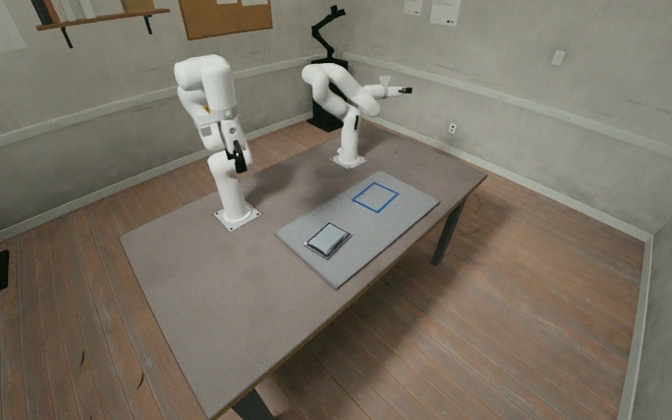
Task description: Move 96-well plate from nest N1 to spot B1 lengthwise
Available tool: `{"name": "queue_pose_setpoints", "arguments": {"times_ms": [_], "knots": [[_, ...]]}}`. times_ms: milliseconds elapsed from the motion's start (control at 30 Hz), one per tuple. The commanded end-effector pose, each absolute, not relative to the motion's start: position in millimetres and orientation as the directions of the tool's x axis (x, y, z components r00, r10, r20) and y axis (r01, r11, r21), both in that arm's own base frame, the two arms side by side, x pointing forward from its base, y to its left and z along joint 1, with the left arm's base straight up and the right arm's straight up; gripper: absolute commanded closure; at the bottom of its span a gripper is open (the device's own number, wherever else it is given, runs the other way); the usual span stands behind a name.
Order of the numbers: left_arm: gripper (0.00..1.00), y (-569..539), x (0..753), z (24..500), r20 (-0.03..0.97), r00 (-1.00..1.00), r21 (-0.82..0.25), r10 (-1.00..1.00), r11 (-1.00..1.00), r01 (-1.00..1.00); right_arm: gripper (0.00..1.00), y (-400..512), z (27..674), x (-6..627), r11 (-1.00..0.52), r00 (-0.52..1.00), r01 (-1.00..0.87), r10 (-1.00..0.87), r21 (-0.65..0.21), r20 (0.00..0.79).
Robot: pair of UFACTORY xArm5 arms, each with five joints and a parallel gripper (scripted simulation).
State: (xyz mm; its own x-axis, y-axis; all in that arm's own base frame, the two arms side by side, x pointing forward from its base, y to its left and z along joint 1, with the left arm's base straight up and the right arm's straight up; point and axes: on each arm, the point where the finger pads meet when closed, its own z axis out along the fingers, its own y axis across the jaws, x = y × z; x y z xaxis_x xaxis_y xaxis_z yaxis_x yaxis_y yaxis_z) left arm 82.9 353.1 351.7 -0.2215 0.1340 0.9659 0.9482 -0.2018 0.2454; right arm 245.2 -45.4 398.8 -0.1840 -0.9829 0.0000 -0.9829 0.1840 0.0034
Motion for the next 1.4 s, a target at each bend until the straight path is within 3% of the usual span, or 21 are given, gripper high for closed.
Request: {"name": "queue_pose_setpoints", "arguments": {"times_ms": [0,1367], "knots": [[0.00,353,83,353,0.966,-0.222,0.245,0.131,-0.203,0.948,0.00,-46,400,246,0.184,-0.184,-0.983,-0.983,0.000,0.000],[0.00,373,226,357,0.947,0.038,0.133,0.319,-0.498,0.857,0.00,-46,400,246,0.184,-0.184,-0.983,-0.983,0.000,0.000]]}}
